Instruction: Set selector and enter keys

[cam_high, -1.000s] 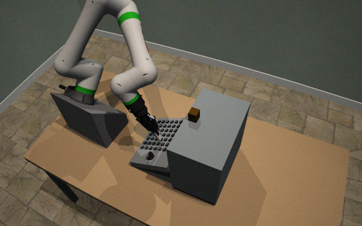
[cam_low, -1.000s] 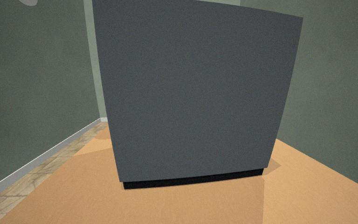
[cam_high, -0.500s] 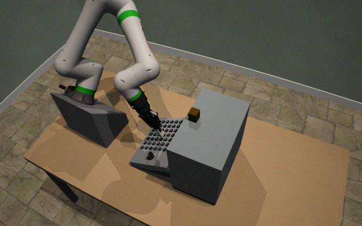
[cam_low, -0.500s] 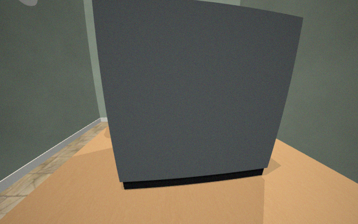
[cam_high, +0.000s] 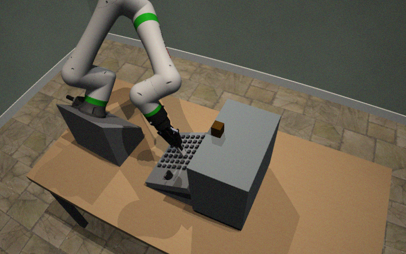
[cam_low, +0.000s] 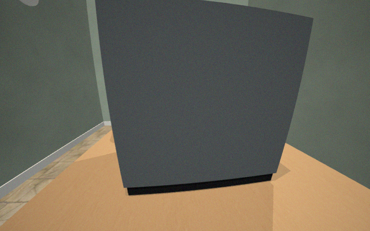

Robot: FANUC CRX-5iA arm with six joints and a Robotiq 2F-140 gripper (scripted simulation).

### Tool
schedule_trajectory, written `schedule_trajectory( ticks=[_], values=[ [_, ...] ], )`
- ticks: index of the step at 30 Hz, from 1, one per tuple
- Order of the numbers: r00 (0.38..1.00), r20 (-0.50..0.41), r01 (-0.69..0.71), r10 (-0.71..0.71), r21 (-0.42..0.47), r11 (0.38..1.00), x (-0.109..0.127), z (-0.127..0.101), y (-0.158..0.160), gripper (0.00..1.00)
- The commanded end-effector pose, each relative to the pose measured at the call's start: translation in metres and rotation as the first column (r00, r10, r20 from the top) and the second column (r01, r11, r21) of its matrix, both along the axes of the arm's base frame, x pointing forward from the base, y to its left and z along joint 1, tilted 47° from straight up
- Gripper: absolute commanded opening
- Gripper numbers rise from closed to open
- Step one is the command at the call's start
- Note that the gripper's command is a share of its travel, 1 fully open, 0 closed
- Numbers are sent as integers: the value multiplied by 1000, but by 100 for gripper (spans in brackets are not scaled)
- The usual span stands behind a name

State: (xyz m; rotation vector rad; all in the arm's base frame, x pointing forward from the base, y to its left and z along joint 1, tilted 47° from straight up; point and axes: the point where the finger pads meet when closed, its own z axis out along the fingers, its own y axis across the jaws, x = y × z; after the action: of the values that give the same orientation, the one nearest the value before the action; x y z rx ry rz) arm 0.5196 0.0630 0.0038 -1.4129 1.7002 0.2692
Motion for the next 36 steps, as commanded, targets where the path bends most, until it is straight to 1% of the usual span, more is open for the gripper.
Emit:
schedule_trajectory(
  ticks=[1, 36],
  values=[
    [1000, 0, 0, 0, 0, 1000, 2, -2, 2, 0],
    [1000, 0, 0, 0, 0, 1000, 4, -4, 4, 0]
  ],
)
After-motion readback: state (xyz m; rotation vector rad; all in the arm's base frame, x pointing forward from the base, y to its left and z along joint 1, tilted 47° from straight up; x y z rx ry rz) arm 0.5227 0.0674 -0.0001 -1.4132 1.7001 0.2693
